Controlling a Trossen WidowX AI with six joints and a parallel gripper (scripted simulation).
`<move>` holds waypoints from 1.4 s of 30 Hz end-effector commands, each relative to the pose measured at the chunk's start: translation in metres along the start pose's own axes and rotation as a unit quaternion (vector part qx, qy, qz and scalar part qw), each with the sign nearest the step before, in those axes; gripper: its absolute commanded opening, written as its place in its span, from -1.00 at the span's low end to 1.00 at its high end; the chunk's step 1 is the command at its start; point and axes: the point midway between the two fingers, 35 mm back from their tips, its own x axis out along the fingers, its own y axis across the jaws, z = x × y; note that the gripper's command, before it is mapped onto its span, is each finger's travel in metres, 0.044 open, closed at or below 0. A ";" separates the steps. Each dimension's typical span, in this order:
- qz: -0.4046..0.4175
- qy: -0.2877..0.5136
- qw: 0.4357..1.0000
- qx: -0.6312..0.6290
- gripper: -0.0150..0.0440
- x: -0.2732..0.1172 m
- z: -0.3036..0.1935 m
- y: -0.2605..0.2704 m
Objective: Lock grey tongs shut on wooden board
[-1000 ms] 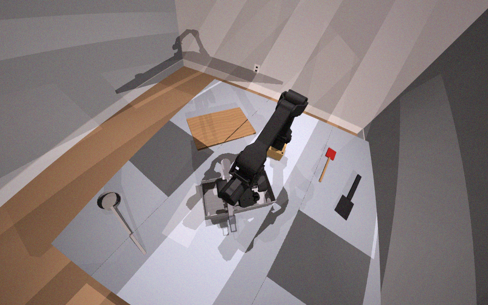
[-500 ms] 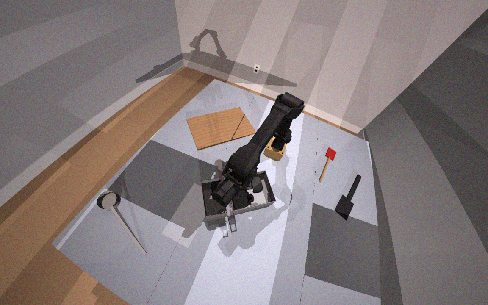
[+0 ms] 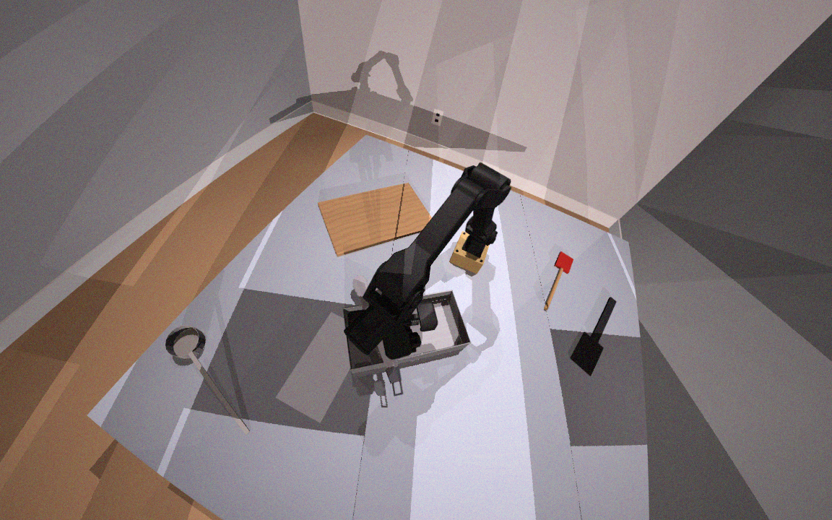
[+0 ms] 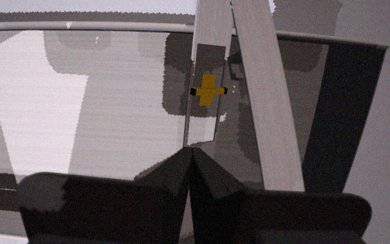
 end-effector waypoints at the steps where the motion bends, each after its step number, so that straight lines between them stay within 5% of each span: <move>1: -0.003 -0.004 1.000 -0.002 -1.00 -0.003 0.001 -0.008; 42: -0.002 0.000 1.000 0.001 -1.00 0.001 -0.003 -0.037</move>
